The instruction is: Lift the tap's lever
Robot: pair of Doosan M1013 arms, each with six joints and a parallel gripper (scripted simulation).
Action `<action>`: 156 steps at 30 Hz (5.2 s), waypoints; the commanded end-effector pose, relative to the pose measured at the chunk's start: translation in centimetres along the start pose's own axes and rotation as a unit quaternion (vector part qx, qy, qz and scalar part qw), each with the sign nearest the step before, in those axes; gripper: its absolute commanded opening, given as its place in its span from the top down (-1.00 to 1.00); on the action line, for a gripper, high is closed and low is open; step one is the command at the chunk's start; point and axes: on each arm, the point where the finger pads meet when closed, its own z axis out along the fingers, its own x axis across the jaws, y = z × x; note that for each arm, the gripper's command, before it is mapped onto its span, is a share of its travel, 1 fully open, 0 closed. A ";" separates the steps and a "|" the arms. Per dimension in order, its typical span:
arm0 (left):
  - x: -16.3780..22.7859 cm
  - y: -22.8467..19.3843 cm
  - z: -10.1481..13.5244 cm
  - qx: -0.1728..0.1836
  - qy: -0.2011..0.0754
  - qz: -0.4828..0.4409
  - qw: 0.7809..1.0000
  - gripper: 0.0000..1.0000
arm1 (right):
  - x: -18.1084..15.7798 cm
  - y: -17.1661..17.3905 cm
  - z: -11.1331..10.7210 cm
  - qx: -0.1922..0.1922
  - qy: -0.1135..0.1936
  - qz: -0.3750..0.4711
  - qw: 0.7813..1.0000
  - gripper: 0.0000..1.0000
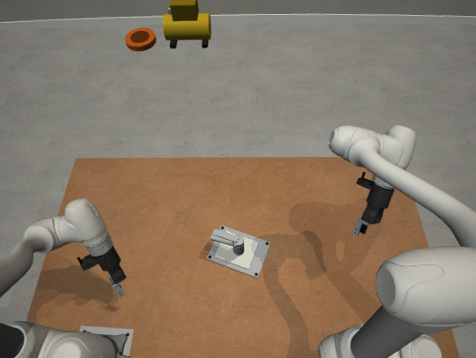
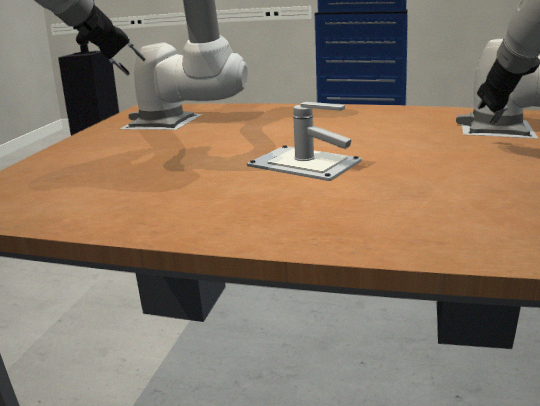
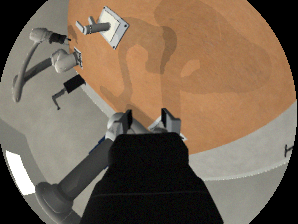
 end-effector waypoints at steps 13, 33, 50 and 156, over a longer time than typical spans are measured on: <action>0.0 0.0 0.0 0.000 0.000 0.000 1.000 -1.00 | 0.8 0.4 -0.3 0.006 -0.003 -0.009 1.000 -1.00; 0.0 0.0 0.0 0.000 0.000 0.000 1.000 -1.00 | 5.3 2.8 -1.4 0.036 -0.017 -0.057 0.998 -1.00; 0.0 0.0 0.0 0.000 0.000 0.000 1.000 -1.00 | 12.1 7.8 -2.2 0.088 -0.029 -0.134 0.987 -1.00; 0.0 0.0 0.0 0.000 0.000 0.000 1.000 -1.00 | 27.6 49.9 22.2 0.358 0.206 -0.557 0.721 -1.00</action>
